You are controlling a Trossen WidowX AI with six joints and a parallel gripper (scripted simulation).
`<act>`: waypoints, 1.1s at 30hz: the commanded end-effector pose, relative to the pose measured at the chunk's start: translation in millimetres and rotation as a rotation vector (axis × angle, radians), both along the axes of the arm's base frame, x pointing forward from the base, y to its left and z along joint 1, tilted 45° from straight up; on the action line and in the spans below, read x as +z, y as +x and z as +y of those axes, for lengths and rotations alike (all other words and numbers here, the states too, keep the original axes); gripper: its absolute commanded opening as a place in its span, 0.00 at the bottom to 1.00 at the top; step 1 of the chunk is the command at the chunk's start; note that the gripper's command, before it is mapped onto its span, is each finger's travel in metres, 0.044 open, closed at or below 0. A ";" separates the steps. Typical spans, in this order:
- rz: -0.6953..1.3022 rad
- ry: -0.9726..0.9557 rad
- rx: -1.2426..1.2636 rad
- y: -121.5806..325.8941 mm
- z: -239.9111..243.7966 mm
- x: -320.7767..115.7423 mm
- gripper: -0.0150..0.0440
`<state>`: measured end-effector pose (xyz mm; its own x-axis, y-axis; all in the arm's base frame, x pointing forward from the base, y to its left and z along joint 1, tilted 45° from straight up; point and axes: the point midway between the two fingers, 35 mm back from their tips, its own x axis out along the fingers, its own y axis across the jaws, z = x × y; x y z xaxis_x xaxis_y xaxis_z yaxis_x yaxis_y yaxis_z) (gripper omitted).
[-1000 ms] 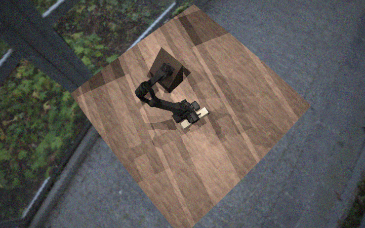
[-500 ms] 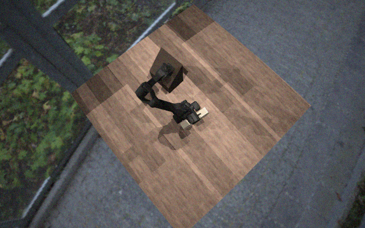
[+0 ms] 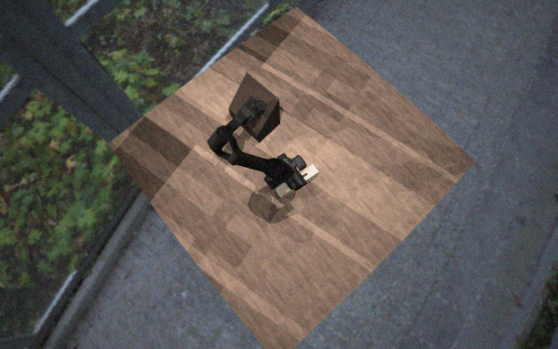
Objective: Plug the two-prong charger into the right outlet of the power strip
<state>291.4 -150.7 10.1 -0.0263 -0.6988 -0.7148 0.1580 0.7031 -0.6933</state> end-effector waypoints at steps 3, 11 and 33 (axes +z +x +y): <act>-0.025 0.001 -0.002 9.7 -0.3 1.2 0.25; -0.025 0.001 -0.002 12.8 -0.4 2.0 0.25; -0.026 0.001 -0.002 19.7 -0.9 3.8 0.25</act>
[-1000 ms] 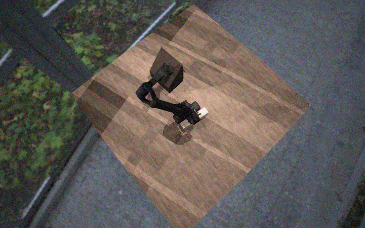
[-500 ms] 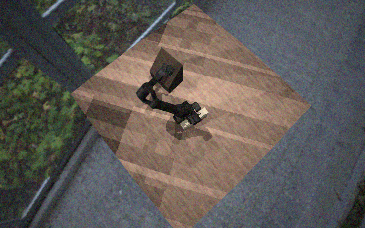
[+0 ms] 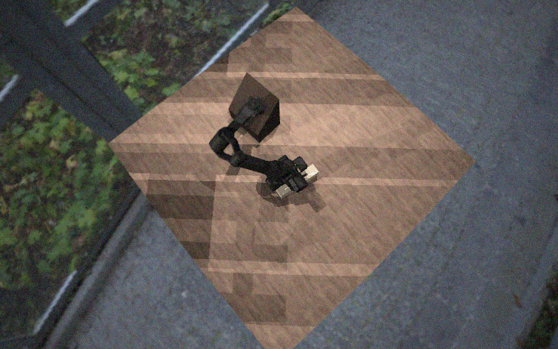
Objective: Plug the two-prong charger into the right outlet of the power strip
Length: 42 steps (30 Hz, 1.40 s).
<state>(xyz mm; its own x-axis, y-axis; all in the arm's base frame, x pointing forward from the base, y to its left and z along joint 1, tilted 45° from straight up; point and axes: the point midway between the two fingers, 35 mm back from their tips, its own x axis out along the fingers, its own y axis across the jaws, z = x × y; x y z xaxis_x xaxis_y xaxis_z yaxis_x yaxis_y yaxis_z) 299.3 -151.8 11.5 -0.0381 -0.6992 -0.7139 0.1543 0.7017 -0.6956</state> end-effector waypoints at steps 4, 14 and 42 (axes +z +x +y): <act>-0.037 0.002 0.004 11.3 0.3 2.3 0.25; -0.037 0.002 0.004 10.0 0.5 2.3 0.25; -0.037 0.002 0.004 7.2 2.1 3.4 0.25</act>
